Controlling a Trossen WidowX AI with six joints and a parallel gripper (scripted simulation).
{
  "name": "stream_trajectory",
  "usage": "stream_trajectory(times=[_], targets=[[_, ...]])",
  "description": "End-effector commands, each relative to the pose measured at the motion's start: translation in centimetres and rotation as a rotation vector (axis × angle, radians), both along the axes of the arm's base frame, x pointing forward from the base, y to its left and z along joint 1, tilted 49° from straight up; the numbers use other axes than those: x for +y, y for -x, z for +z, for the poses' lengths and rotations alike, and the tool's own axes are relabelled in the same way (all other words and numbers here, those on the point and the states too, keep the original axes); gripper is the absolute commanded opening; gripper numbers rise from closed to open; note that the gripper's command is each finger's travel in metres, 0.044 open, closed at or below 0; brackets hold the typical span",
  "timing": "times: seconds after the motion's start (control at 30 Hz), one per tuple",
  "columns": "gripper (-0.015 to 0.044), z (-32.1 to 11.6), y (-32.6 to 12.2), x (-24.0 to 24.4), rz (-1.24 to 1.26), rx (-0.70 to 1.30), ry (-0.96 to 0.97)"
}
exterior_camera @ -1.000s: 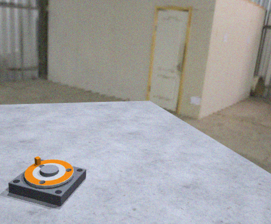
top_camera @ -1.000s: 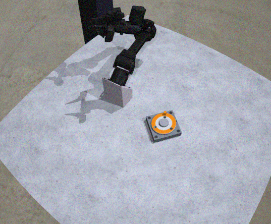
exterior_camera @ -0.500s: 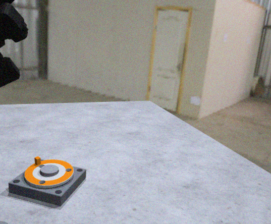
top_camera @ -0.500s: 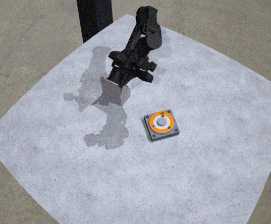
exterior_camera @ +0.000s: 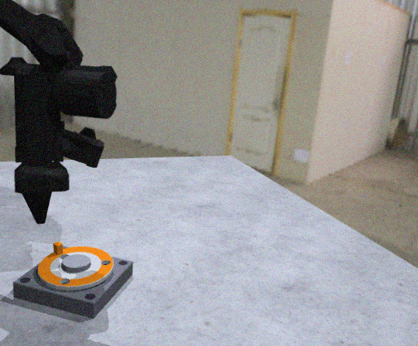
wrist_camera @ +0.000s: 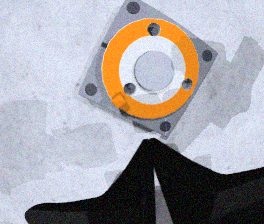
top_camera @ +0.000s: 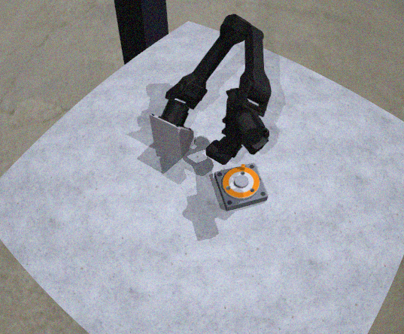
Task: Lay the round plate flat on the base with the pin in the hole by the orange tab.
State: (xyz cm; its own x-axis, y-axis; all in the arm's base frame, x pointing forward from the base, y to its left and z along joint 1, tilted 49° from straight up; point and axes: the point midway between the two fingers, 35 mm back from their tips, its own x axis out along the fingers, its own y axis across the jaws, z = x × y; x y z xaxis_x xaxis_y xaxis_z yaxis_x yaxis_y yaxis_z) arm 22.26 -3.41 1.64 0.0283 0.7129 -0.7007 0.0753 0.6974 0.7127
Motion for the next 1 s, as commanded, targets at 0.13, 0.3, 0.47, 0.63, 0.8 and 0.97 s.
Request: stream_trajectory(times=[0.13, 0.3, 0.47, 0.63, 0.8, 0.97], targets=[[0.0, 0.1, -0.5, 1.0, 0.007, -0.013, -0.051], [0.0, -1.4, -0.8, 2.8, 0.007, -0.013, -0.05], [0.0, -2.6, -0.9, 4.5, 0.007, -0.013, -0.053], [0.0, -2.5, -1.0, 4.6, 0.007, -0.013, -0.053], [0.0, -2.1, -1.7, 5.0, 0.007, -0.013, -0.053], [0.0, -1.8, -2.3, 5.3, 0.007, -0.014, -0.054]])
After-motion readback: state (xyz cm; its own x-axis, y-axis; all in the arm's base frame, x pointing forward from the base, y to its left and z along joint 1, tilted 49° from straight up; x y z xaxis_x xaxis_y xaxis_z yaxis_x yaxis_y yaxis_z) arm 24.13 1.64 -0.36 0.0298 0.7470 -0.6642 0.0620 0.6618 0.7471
